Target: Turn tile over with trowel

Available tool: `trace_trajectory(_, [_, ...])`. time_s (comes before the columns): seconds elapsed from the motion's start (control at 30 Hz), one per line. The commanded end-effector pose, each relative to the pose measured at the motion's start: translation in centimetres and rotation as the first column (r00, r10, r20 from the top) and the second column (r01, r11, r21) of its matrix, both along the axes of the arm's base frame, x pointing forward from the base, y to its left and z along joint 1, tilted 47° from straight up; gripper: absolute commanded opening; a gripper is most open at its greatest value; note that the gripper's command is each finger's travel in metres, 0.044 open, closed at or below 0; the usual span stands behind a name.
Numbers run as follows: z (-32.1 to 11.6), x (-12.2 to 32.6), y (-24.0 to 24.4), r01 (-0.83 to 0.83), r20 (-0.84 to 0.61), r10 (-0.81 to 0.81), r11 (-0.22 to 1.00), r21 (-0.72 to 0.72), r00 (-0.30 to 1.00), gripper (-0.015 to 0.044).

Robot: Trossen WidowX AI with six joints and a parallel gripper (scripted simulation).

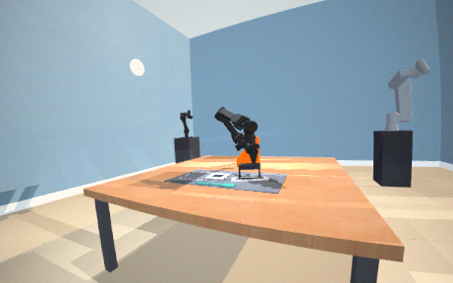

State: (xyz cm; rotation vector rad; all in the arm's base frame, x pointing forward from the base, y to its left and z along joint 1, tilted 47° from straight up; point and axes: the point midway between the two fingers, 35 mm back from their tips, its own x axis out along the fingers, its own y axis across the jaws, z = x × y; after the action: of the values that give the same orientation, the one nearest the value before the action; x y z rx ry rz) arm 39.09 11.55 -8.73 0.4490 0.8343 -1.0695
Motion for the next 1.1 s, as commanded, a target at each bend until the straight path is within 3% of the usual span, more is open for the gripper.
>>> trace_trajectory(0.0, [-1.2, -0.3, -0.5, -0.064, 0.029, 0.062, 0.996, 0.064, 0.998, 0.0300])
trace_trajectory(0.33, [-1.6, -0.7, -2.2, -0.273, 0.230, 0.237, 0.952, 0.141, 0.944, 0.0300])
trace_trajectory(0.67, [2.4, -3.0, -5.0, -0.467, 0.469, 0.391, 0.883, 0.053, 0.792, 0.0300])
trace_trajectory(1.07, [2.6, -2.9, -5.2, -0.477, 0.484, 0.401, 0.878, 0.041, 0.778, 0.0300])
